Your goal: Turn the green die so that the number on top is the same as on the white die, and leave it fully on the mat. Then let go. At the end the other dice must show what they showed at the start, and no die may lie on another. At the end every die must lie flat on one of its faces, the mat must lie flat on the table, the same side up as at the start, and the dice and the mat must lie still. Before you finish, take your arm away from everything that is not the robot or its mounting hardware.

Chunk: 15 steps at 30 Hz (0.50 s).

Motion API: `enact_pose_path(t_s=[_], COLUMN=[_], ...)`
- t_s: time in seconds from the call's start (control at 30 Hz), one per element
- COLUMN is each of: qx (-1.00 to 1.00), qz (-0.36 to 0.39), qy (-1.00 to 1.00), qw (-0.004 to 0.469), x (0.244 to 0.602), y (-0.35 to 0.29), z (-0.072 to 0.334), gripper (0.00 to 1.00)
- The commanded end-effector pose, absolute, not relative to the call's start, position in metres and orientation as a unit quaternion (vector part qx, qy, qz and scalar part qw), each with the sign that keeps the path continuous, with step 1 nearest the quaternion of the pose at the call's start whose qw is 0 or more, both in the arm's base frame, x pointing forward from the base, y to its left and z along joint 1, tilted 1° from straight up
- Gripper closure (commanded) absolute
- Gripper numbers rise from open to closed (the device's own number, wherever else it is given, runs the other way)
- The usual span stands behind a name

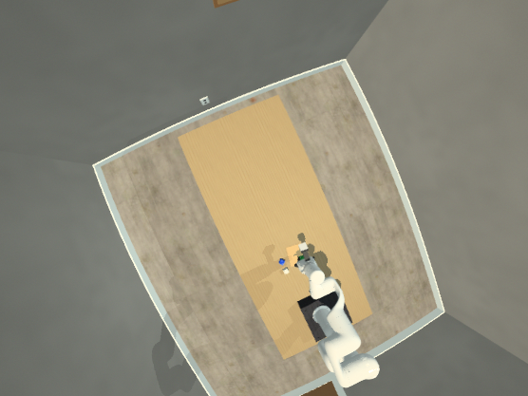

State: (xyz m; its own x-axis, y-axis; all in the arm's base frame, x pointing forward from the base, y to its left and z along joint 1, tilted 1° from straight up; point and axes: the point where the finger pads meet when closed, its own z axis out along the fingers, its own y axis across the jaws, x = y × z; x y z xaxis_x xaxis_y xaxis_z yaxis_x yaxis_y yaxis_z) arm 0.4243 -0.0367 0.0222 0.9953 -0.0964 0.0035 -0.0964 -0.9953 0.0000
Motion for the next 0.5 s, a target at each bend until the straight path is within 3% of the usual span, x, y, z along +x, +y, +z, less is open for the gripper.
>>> enact_pose_path(t_s=[0.0,0.23,0.47], qx=[0.999,0.999,0.99], qz=[0.004,0.033,0.134], qy=[-0.043,-0.043,-0.042], qw=[0.0,0.001,0.006], x=[0.4257,0.4259,0.4249], y=[-0.0365,-0.0368,-0.0382], z=[0.0233,0.0225,0.0224], gripper=[0.73,0.73,0.73])
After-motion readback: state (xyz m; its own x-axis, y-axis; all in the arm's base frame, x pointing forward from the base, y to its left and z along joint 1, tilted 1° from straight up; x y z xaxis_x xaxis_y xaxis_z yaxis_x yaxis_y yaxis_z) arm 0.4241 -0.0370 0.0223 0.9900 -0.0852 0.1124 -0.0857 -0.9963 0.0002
